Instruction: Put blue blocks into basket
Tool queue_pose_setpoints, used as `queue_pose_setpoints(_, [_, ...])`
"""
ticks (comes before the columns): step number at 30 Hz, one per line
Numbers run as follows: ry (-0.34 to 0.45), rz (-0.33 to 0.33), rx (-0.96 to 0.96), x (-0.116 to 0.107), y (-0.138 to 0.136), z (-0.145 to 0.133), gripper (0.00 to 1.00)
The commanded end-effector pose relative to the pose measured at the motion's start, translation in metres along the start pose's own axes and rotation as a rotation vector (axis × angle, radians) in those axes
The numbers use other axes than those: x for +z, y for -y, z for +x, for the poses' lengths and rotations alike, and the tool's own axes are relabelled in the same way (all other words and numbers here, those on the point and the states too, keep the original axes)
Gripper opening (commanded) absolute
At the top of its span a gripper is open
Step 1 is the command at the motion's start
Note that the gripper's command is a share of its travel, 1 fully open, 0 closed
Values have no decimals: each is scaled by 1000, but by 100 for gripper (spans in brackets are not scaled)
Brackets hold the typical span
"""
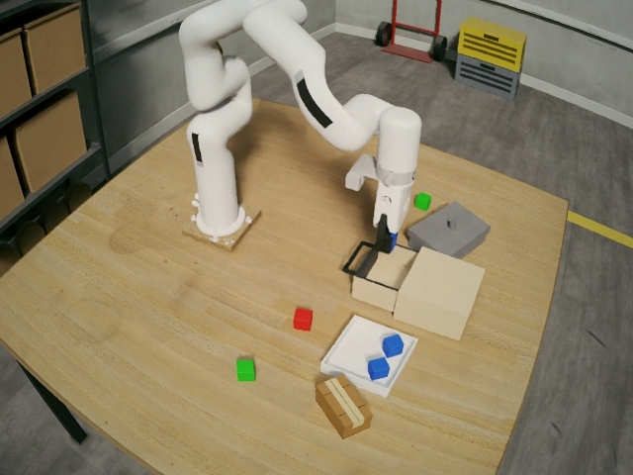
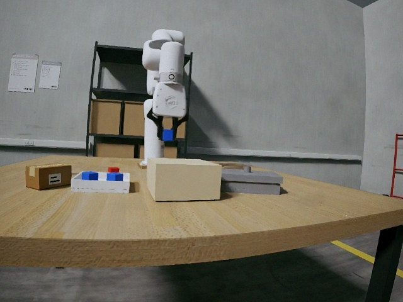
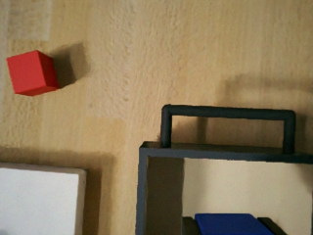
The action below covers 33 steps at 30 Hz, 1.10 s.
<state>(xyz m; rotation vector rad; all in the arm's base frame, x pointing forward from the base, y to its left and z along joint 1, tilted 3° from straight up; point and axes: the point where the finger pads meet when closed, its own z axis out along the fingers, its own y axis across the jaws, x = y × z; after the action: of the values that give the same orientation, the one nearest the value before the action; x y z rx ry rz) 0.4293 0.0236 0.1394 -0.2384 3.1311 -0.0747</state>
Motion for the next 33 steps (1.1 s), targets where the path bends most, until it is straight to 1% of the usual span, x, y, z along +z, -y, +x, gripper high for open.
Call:
queue_pose_setpoints(1, [3, 0, 0, -12, 0, -1, 0])
queue_pose_setpoints(5, [3, 0, 0, -22, 0, -1, 0])
queue_pose_setpoints(10, [3, 0, 0, -30, 0, -1, 0])
queue_pose_setpoints(24, [3, 0, 13, -33, 1, -1, 0])
queue_pose_setpoints(29, [3, 0, 126, -33, 7, -3, 0])
queue_pose_setpoints(33, [3, 0, 326, -34, 19, -6, 0])
